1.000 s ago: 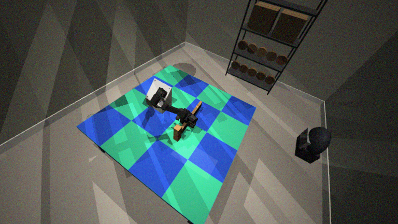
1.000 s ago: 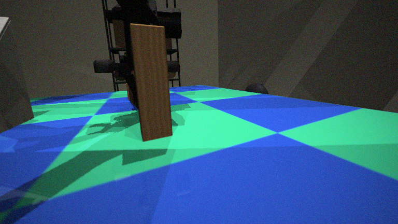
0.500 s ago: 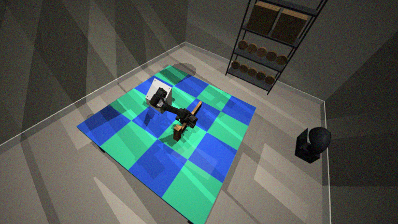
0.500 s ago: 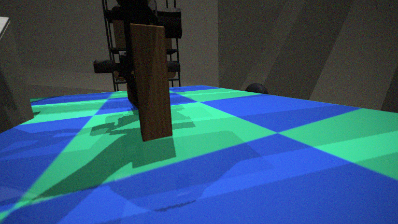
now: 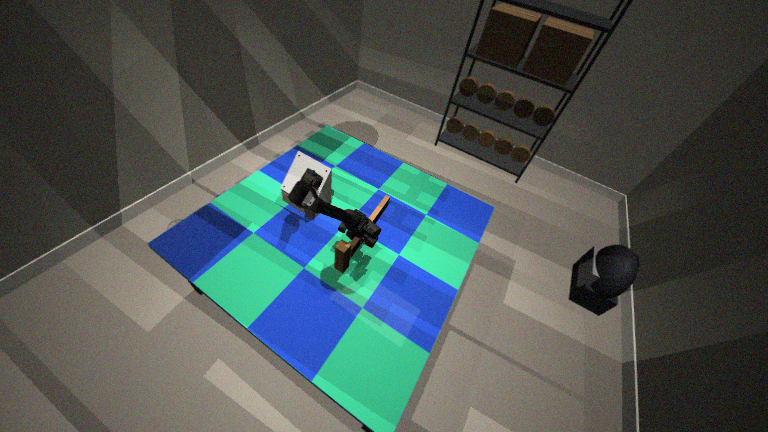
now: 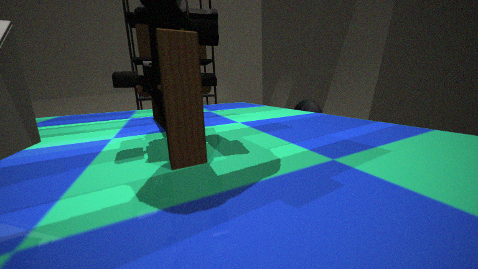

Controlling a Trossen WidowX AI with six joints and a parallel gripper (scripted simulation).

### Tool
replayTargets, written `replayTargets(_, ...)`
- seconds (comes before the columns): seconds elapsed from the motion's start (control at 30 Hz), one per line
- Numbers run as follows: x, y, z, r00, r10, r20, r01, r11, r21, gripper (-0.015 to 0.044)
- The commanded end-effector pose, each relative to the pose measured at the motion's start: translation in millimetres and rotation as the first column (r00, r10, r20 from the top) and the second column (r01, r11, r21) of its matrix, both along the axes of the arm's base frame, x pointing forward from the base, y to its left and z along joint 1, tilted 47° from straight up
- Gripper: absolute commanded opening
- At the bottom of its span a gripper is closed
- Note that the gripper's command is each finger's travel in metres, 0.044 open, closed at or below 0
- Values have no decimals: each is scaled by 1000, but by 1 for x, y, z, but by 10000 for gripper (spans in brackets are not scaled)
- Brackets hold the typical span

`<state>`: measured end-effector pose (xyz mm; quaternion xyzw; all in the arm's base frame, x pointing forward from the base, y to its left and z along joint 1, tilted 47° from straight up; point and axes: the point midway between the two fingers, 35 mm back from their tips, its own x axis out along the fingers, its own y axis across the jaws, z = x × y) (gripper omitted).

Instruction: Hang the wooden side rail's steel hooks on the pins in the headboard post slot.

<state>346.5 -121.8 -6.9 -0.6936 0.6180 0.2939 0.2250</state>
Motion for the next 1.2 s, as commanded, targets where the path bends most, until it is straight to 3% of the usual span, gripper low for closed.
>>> replayTargets(0.0, 3, 1, 5, 1000, 8, 10, -8, 1000, -2, 0)
replayTargets(1.17, 2, -2, 8, 1000, 8, 10, -8, 1000, -2, 0)
